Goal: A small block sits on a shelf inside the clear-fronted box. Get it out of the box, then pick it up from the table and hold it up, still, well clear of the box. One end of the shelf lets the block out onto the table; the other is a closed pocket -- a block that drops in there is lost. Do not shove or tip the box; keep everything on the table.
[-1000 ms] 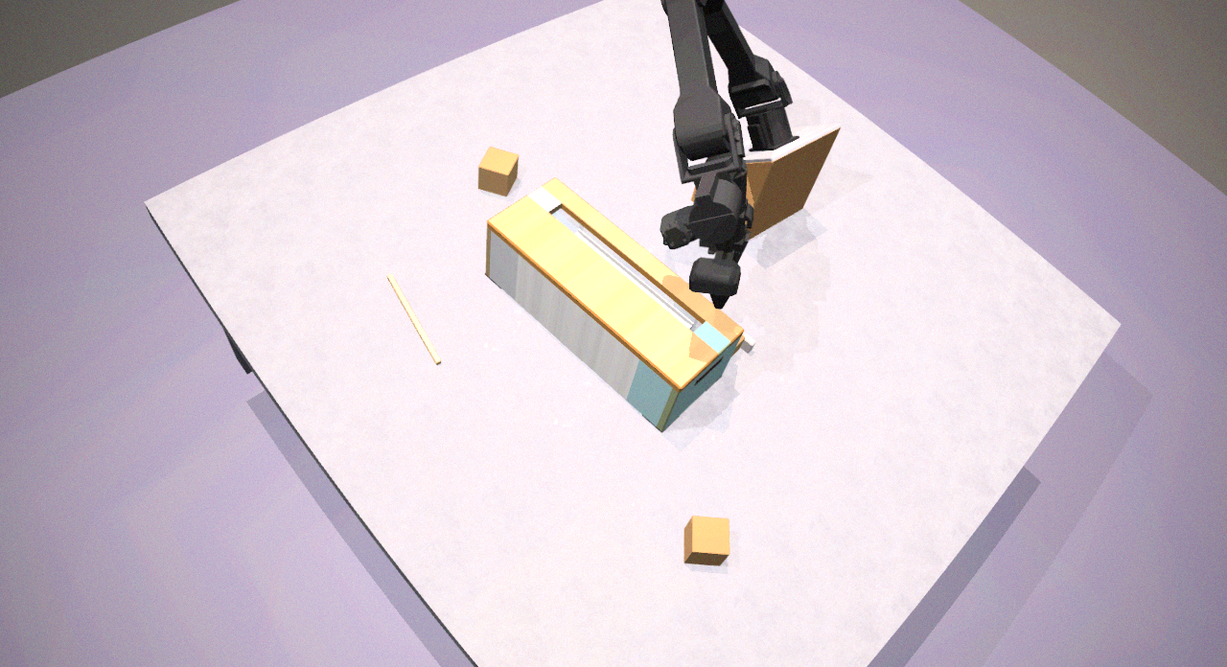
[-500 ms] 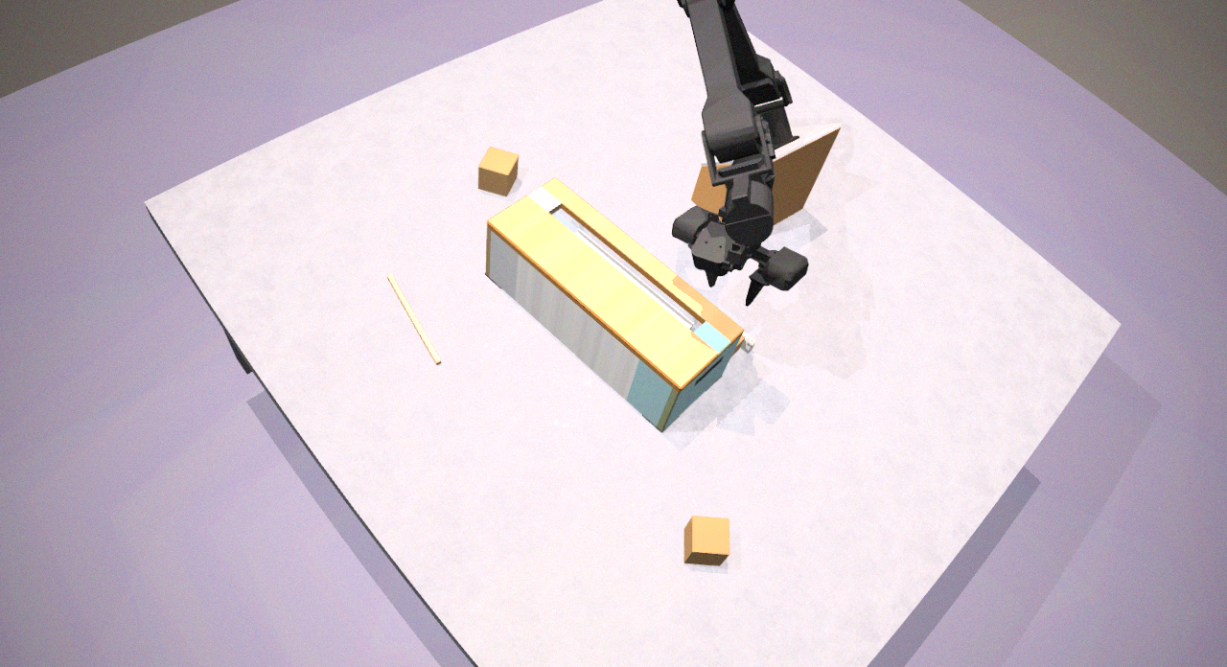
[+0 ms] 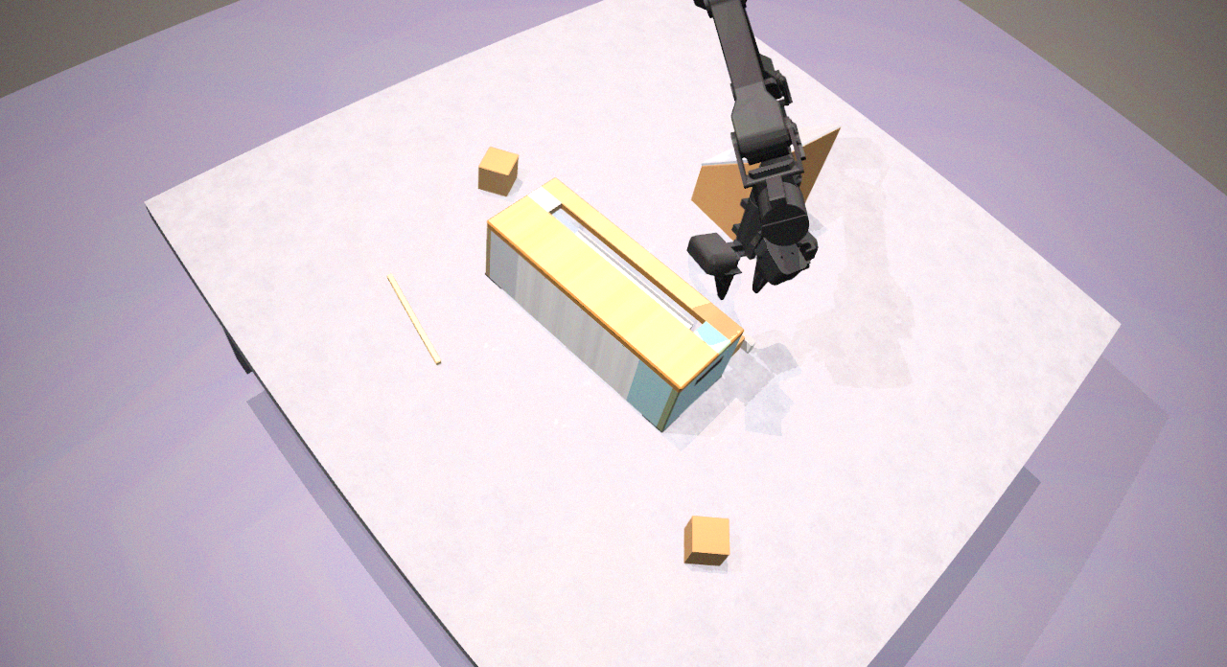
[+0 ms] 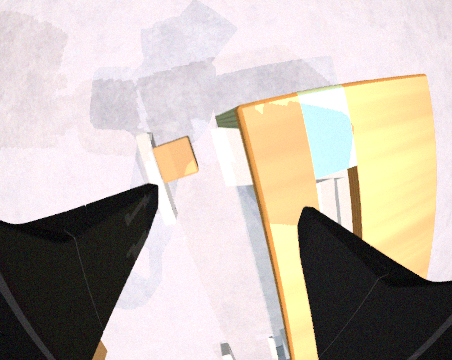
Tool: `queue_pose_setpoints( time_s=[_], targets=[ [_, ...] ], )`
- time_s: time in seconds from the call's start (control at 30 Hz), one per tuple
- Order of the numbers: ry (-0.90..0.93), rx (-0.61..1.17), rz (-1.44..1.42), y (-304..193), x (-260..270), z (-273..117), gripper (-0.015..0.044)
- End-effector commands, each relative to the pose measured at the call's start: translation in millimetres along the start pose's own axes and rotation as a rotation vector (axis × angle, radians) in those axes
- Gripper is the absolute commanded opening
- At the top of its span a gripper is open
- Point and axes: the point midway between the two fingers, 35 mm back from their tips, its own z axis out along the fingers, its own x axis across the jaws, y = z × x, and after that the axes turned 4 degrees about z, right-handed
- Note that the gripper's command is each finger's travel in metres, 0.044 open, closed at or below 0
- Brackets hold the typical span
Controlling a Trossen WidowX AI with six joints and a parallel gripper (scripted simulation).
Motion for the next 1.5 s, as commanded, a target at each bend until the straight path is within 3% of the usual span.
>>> queue_pose_setpoints(
  time_s=[0.0,0.47,1.0,1.23,1.47],
  targets=[
    [-0.098,0.076,-0.924,2.0,14.5,-2.3,0.0285],
    [-0.126,0.253,-1.957,3.7,26.9,-6.2,0.0285],
    [-0.125,0.258,-1.984,3.7,27.3,-3.6,0.0285],
    [-0.124,0.263,-1.984,-14.2,37.8,83.9,0.0285],
    [-0.123,0.264,-1.984,-15.1,38.3,86.0,0.0285]
  ],
)
